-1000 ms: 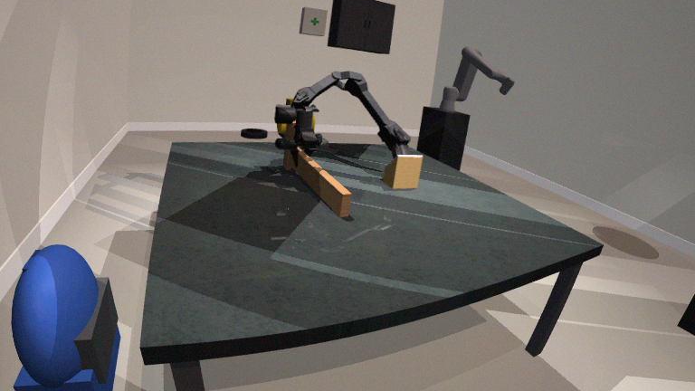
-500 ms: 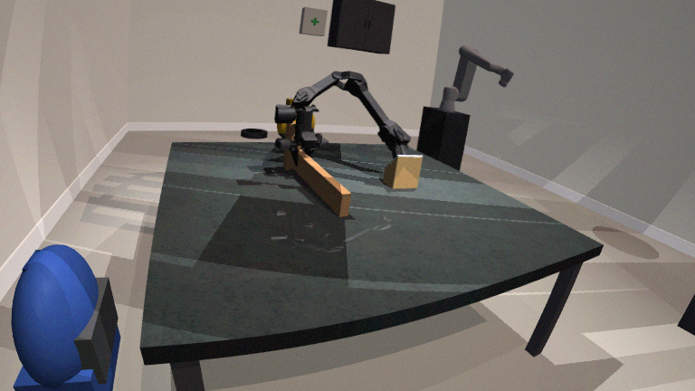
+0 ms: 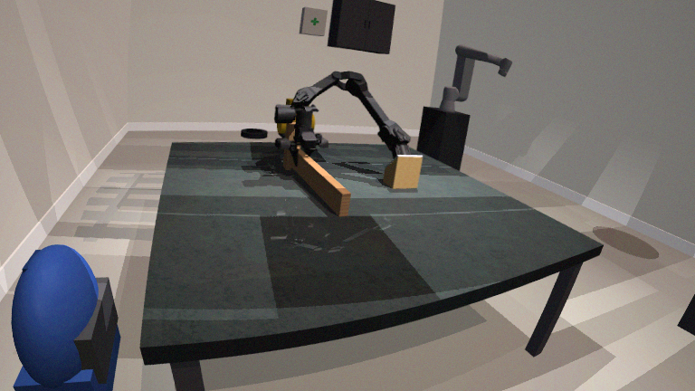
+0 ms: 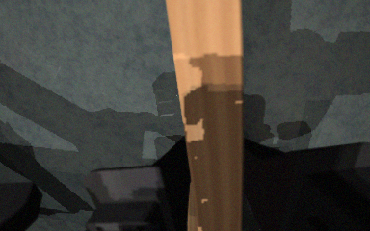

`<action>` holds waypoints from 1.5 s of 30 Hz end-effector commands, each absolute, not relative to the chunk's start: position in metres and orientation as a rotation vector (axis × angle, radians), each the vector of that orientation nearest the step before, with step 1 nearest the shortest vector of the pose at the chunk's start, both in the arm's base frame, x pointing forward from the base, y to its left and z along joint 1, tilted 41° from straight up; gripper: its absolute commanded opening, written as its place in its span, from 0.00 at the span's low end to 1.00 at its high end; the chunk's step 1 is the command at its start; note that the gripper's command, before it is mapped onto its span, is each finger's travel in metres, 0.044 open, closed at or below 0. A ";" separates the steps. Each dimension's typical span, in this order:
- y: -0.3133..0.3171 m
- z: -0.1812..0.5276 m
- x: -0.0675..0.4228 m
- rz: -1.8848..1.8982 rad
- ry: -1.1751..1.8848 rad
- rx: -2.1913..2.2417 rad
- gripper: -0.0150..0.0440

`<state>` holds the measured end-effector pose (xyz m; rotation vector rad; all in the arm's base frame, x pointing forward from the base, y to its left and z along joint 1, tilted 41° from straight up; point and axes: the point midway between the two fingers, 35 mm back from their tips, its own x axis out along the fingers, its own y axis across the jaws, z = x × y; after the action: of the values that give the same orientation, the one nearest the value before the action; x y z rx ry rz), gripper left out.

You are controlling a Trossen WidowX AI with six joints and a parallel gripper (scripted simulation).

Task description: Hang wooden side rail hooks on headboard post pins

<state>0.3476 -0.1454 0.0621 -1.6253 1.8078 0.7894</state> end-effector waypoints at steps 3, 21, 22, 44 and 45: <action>-0.145 0.067 0.349 0.781 1.798 -1.635 0.25; -0.146 0.069 0.349 0.781 1.798 -1.636 0.25; -0.146 0.069 0.349 0.781 1.798 -1.636 0.25; -0.149 0.067 0.349 0.781 1.798 -1.636 0.25; -0.149 0.066 0.349 0.781 1.798 -1.636 0.25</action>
<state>0.3475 -0.1479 0.0626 -1.6240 1.8005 0.7960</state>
